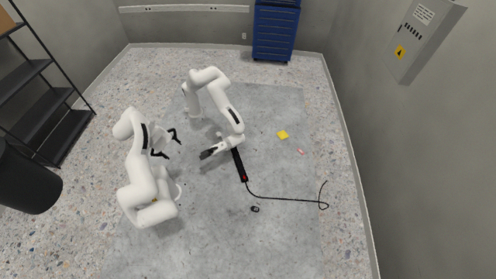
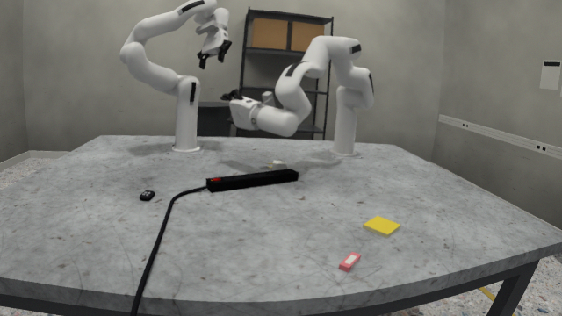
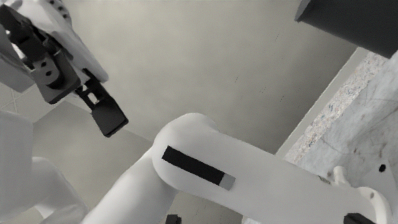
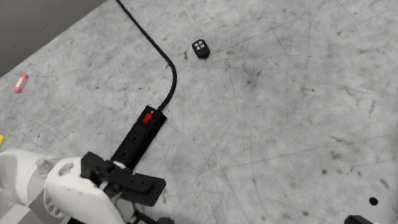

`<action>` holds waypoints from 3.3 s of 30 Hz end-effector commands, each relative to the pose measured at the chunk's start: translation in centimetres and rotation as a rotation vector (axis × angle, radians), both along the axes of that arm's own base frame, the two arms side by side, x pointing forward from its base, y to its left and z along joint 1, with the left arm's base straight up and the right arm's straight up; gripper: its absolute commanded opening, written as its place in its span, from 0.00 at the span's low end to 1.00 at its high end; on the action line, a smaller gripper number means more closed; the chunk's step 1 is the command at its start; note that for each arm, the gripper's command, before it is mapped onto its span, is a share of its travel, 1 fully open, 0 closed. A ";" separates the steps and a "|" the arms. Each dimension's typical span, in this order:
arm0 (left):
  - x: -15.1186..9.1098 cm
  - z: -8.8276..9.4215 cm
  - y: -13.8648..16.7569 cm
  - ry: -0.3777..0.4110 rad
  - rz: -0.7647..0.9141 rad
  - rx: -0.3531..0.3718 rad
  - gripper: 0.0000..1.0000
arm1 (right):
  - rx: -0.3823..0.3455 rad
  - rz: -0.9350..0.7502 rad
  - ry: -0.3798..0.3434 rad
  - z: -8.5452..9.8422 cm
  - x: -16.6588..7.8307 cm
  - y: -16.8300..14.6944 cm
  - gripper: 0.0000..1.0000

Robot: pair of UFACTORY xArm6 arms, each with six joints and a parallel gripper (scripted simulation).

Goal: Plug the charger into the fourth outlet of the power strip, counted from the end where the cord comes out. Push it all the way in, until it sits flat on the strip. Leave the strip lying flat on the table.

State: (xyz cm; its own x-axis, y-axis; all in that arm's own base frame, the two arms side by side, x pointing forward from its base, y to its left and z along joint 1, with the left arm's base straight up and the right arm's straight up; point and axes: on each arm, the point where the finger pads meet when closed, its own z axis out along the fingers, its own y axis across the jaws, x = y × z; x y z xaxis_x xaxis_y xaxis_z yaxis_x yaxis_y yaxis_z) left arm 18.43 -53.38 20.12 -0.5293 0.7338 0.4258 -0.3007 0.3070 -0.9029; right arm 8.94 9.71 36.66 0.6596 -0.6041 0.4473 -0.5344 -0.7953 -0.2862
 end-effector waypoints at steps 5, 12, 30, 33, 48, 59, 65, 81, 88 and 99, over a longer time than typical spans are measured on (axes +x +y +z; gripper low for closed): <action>0.0 0.1 0.0 -0.001 0.000 -0.002 1.00 | 0.001 0.000 0.000 0.0 0.0 0.0 1.00; 0.0 0.1 0.0 -0.001 0.000 -0.002 1.00 | 0.001 0.000 0.000 0.0 0.0 0.0 1.00; 0.0 0.1 0.0 -0.001 0.000 -0.002 1.00 | 0.001 0.000 0.000 0.0 0.0 0.0 0.57; 0.0 0.1 0.0 -0.001 0.000 -0.002 1.00 | 0.001 0.000 0.000 0.0 0.0 0.0 0.57; 3.2 -0.2 4.5 -0.348 -0.005 -0.171 1.00 | -0.175 0.245 0.068 -0.9 -2.4 4.3 0.57; 4.6 -0.3 6.7 -0.506 -0.026 -0.253 1.00 | -0.251 0.360 0.102 -1.7 -3.0 6.3 0.57; 6.2 -0.4 9.2 -0.675 -0.062 -0.335 1.00 | -0.324 0.479 0.144 -2.8 -3.6 8.6 0.57; 9.8 -0.8 15.5 -1.040 -0.191 -0.510 1.00 | -0.454 0.748 0.256 -5.7 -3.7 13.8 0.57; 11.1 -0.9 18.1 -1.175 -0.266 -0.583 1.00 | -0.495 0.858 0.299 -7.1 -3.4 15.9 0.57; 13.9 -0.9 23.5 -1.414 -0.440 -0.702 1.00 | -0.541 1.054 0.380 -10.1 -2.0 19.5 0.57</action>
